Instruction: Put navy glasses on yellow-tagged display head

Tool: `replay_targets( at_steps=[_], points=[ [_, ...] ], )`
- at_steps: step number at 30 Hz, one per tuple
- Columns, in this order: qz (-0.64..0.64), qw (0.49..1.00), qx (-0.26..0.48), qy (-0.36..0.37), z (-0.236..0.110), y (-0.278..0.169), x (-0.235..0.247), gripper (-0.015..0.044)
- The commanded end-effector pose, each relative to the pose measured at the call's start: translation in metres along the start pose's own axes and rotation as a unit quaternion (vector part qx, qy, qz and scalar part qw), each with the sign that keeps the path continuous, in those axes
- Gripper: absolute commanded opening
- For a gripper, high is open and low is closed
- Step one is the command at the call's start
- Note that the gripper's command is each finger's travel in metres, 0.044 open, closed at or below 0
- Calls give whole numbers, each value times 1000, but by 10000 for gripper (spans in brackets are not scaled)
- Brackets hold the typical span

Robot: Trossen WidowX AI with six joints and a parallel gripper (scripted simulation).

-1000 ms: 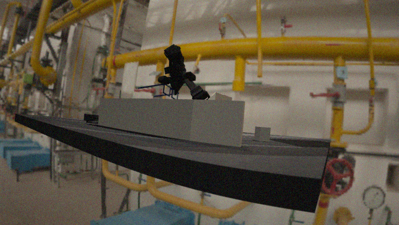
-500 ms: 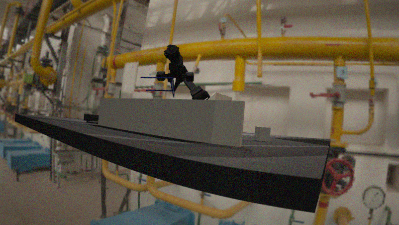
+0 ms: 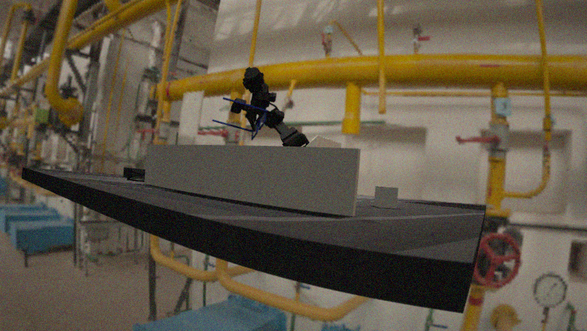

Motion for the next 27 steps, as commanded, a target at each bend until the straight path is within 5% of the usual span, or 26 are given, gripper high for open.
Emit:
replay_targets(
  at_steps=[1, 27],
  points=[
    [-54, 998, -16, -4, -6, -8, 2, 0],
    [-427, 895, -88, -91, -31, -61, 21, 0]
  ],
)
Point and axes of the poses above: the point midway between the two fingers, 35 mm back from their tips, its own z axis out along the fingers, its own x axis across the jaws, y = z × x, the point moved 4 cm from there along -z, back along the fingers, and after that the axes turned 10 degrees about z, right-handed, at the moved point
